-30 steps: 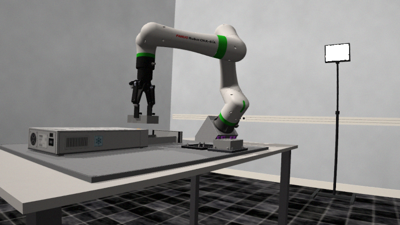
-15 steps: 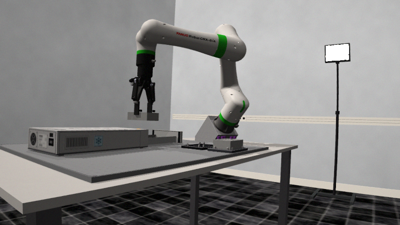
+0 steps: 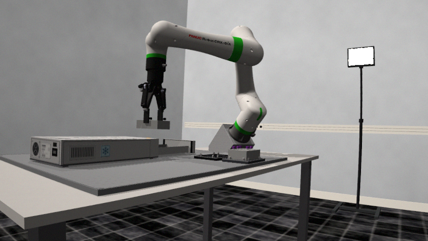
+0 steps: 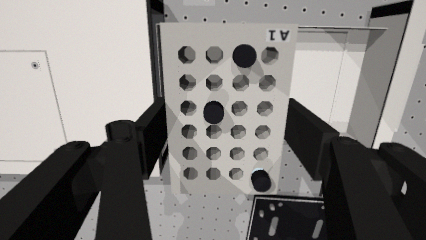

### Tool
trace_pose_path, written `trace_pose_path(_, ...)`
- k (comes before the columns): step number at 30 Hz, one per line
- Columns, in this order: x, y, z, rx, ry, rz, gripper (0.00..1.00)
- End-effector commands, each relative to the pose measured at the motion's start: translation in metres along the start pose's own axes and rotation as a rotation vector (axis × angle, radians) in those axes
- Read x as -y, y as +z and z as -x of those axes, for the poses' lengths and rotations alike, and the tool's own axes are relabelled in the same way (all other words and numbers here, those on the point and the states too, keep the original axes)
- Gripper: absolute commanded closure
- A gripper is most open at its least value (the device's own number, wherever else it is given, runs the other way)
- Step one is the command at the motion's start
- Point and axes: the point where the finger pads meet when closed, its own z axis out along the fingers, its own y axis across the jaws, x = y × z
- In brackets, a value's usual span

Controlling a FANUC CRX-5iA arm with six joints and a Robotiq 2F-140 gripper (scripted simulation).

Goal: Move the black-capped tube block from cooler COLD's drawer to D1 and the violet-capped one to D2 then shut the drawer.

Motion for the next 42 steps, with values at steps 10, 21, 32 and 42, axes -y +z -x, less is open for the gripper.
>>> trace_pose_path(10, -0.015, -0.001, 0.027, -0.001, -0.315, -0.001, 0.9)
trace_pose_path(21, -0.026, -0.001, 0.048, -0.002, -0.555, 0.0, 0.9)
trace_pose_path(32, -0.038, -0.001, 0.07, -0.002, -0.795, 0.0, 0.9)
trace_pose_path(42, -0.05, -0.001, 0.093, -0.002, -1.061, 0.0, 0.9)
